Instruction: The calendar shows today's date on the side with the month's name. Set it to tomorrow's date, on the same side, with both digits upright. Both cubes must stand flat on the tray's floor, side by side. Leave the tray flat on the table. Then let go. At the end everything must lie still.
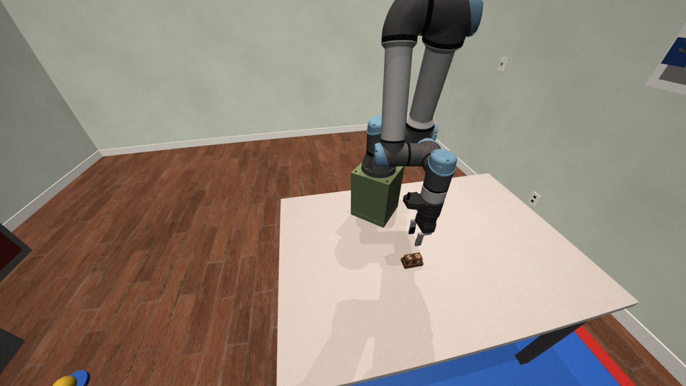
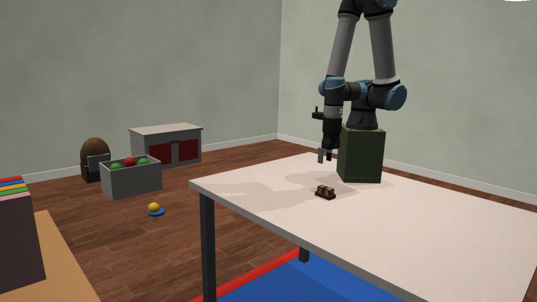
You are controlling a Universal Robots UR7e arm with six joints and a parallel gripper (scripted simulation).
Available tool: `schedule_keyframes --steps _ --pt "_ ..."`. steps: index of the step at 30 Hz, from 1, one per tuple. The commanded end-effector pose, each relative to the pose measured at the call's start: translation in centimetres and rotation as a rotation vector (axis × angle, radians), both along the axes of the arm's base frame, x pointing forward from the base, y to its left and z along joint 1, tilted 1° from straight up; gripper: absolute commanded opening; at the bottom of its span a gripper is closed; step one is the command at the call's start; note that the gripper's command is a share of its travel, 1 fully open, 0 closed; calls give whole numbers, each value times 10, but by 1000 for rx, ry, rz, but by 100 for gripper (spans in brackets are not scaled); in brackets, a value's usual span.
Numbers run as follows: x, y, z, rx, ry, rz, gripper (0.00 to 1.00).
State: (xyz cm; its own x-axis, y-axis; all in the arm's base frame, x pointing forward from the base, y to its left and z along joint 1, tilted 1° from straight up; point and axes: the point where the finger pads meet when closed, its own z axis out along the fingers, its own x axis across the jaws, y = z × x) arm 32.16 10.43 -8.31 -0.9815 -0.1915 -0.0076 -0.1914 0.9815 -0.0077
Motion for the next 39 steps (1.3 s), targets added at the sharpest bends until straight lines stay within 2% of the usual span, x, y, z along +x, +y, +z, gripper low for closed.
schedule_keyframes --steps 1,22,31,39 --pt "-1 -1 0 0 -1 -2 100" --pt "-2 -2 -1 0 0 -34 100" --pt "-3 -3 -3 0 0 -104 100" --pt "-6 -5 -5 2 -1 -249 100"
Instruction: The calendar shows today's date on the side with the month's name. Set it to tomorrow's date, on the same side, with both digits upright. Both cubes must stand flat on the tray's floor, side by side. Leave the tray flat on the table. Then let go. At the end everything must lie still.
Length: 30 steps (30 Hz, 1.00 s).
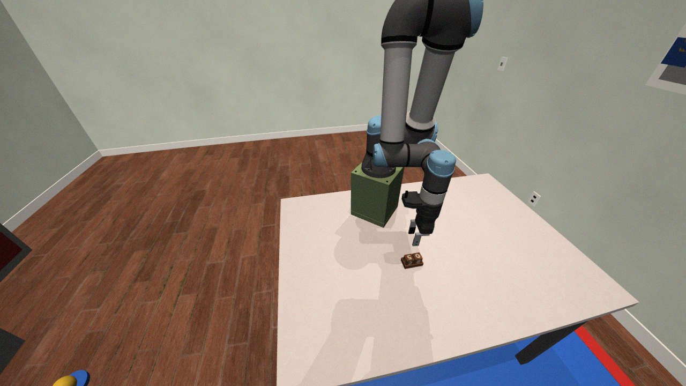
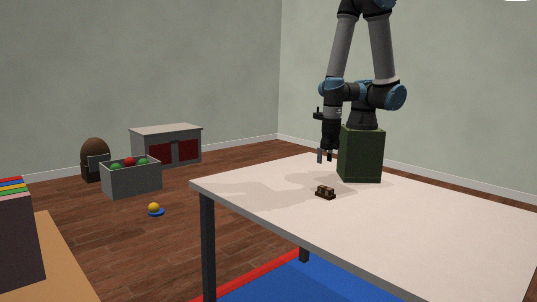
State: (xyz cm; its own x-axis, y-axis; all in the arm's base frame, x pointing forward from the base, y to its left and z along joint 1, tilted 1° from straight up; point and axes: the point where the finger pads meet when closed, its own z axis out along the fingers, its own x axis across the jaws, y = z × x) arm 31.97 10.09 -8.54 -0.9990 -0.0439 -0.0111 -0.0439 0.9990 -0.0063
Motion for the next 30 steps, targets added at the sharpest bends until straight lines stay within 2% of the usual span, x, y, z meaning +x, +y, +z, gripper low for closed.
schedule_keyframes --steps 1,24,27,30 --pt "-5 -2 -3 0 3 -124 100" --pt "-14 -7 -11 6 -1 -680 100" --pt "-14 -7 -11 6 -1 -684 100" --pt "-16 -7 -13 7 -2 -806 100"
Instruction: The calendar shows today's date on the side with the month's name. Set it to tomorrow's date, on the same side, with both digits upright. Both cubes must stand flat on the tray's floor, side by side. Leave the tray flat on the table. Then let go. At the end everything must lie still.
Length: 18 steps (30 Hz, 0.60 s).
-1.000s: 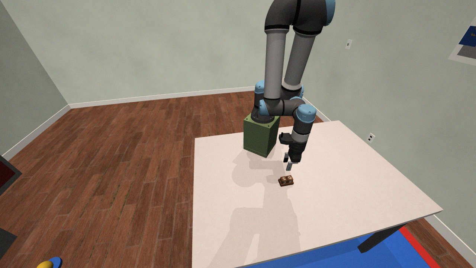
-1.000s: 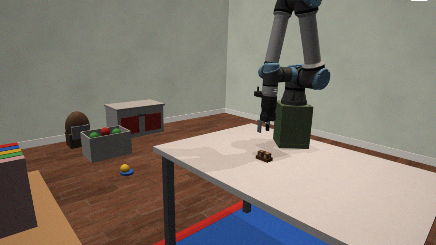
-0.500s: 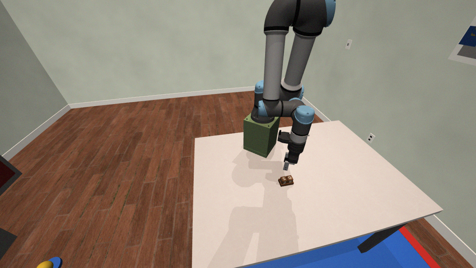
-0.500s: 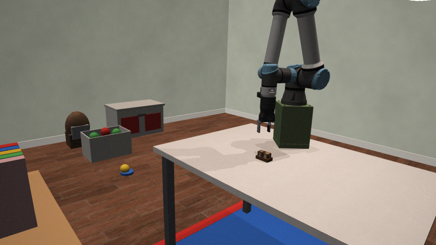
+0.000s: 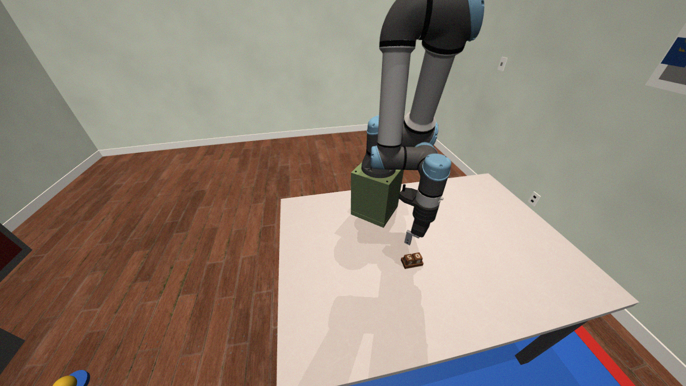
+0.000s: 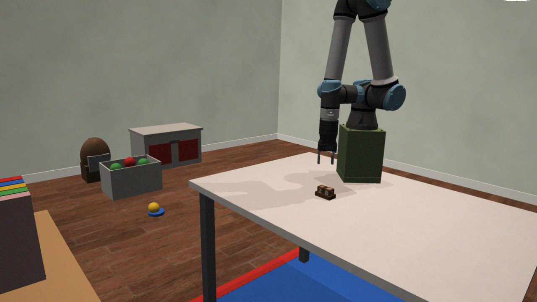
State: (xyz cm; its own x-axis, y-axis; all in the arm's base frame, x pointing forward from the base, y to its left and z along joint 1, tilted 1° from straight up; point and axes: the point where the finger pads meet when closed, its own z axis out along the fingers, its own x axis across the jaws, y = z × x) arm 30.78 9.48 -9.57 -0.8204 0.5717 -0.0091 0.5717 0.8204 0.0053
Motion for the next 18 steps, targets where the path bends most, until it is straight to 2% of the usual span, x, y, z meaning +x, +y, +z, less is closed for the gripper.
schedule_keyframes --steps 1,11,14,18 --pt "-5 -1 -3 -5 2 -157 100" --pt "-7 0 -7 -2 1 -415 100" --pt "-8 0 -7 -2 1 -424 100" --pt "-9 1 -9 -1 1 -562 100"
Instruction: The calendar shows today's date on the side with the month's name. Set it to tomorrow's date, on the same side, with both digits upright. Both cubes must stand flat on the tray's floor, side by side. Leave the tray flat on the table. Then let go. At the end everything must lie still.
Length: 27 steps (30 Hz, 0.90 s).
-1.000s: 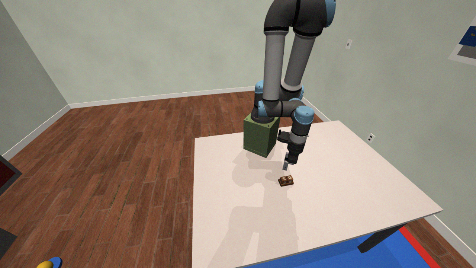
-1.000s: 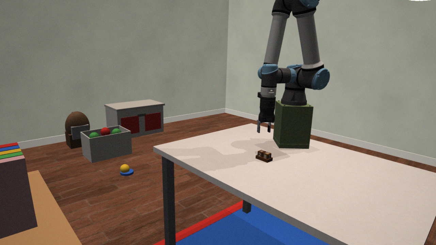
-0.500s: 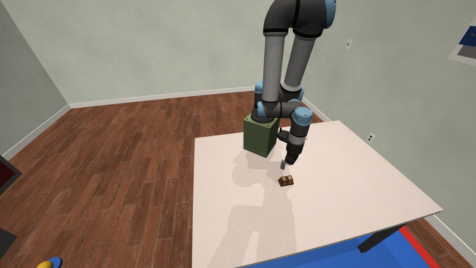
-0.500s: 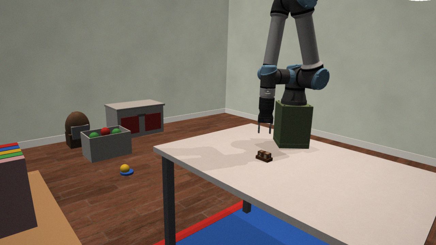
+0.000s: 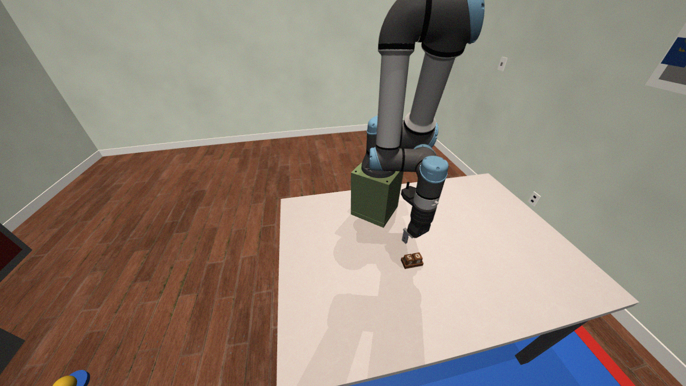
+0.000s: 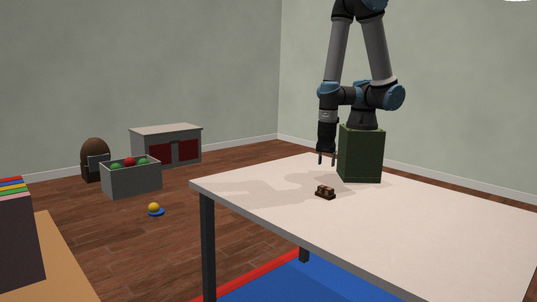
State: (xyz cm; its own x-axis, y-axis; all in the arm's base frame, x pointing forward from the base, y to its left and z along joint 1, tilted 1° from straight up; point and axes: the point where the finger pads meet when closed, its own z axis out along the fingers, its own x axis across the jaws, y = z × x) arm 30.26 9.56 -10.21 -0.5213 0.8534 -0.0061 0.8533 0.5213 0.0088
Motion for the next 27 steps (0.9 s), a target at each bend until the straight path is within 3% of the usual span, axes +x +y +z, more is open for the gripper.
schedule_keyframes --steps 1,12,27 --pt "-4 0 -3 -5 2 -174 100" --pt "-4 2 -6 -3 1 -383 100" --pt "-3 6 -13 2 0 -795 100"
